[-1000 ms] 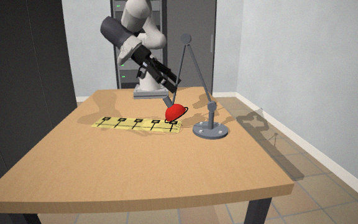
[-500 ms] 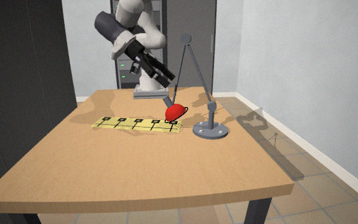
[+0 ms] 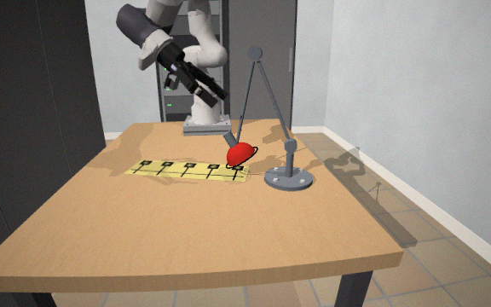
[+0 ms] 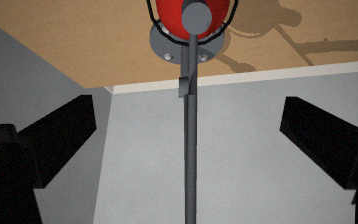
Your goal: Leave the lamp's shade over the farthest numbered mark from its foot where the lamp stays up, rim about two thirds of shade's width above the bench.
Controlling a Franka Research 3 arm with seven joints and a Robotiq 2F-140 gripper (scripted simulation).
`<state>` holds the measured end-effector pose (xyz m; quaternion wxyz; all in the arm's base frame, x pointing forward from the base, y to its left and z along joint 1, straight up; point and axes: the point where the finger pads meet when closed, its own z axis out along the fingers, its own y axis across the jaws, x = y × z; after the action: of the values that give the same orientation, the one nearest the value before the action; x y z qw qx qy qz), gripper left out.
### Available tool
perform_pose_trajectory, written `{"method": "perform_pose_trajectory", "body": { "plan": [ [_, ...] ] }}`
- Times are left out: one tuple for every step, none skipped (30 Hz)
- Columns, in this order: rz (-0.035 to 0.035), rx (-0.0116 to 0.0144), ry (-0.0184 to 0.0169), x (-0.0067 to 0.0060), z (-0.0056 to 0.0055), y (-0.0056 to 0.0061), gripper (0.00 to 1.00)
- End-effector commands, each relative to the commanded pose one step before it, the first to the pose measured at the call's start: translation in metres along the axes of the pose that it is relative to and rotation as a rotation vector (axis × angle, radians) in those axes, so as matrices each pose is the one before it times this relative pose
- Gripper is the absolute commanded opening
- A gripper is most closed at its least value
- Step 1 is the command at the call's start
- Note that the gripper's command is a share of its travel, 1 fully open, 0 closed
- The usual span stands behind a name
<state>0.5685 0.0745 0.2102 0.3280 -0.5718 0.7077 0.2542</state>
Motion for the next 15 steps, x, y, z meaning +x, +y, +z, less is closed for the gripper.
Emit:
{"method": "perform_pose_trajectory", "body": {
  "plan": [
    [0.00515,-0.01098,-0.00286,-0.00188,-0.01432,0.0035,1.0],
    [-0.00052,0.00159,0.00045,0.00017,-0.00416,-0.00035,1.0],
    [-0.00052,0.00159,0.00045,0.00017,-0.00416,-0.00036,1.0],
    [-0.00052,0.00159,0.00045,0.00018,-0.00416,-0.00037,1.0],
    [-0.00052,0.00159,0.00045,0.00018,-0.00416,-0.00037,1.0],
    [-0.00052,0.00159,0.00045,0.00018,-0.00416,-0.00038,1.0],
    [-0.00052,0.00159,0.00045,0.00018,-0.00416,-0.00038,1.0],
    [0.0,0.0,0.0,0.0,0.0,0.0,1.0],
    [0.0,0.0,0.0,0.0,0.0,0.0,1.0],
    [-0.00033,0.00127,0.00028,0.00017,0.00018,-0.00039,1.0],
    [-0.00033,0.00127,0.00028,0.00017,0.00018,-0.00039,1.0],
    [-0.00033,0.00127,0.00028,0.00017,0.00018,-0.00039,1.0],
    [-0.00033,0.00127,0.00028,0.00017,0.00018,-0.00039,1.0],
    [-0.00033,0.00127,0.00028,0.00017,0.00018,-0.00039,1.0],
    [-0.00033,0.00127,0.00028,0.00017,0.00018,-0.00039,1.0]
  ]
}}
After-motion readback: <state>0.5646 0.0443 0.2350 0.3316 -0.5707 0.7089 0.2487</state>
